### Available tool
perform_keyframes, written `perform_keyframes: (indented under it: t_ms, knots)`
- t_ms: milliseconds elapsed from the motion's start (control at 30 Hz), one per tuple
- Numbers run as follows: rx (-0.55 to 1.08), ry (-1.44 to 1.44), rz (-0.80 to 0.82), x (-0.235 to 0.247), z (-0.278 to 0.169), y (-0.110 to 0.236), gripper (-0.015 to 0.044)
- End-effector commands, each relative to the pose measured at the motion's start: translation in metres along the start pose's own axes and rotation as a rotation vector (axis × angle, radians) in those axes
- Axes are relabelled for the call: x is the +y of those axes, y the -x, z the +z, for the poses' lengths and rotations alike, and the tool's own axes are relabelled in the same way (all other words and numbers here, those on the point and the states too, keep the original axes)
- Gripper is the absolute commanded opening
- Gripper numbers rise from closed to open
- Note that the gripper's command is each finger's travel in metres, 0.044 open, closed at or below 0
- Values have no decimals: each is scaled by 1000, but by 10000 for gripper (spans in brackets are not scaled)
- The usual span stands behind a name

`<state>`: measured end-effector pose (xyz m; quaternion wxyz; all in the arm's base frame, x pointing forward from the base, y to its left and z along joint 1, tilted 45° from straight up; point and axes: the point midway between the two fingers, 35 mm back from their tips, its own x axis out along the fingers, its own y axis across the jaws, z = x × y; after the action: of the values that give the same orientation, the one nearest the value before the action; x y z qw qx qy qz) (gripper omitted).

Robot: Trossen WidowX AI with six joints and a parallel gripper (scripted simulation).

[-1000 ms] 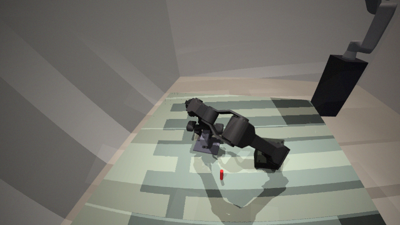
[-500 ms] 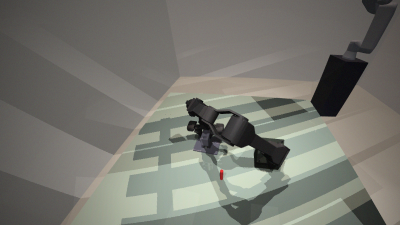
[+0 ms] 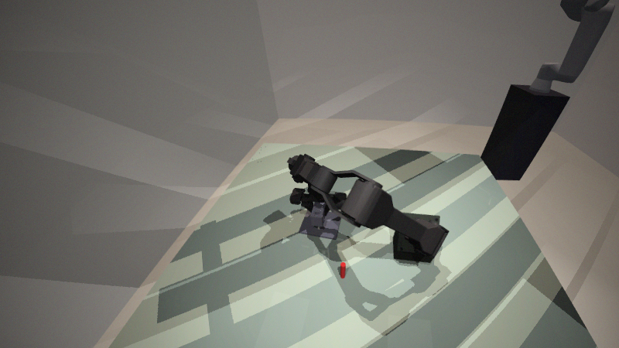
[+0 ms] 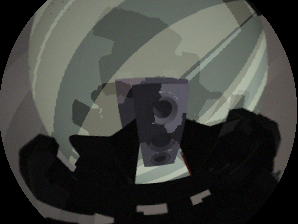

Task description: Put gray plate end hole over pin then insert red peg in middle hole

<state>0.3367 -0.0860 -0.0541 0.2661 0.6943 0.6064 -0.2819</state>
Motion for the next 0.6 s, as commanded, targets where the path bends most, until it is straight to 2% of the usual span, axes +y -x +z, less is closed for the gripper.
perform_keyframes:
  t_ms: [0,567]
  knots:
    - [4,-5,-6,-2,-1,-7,0]
    - [5,-5,-6,-2,-1,-30,0]
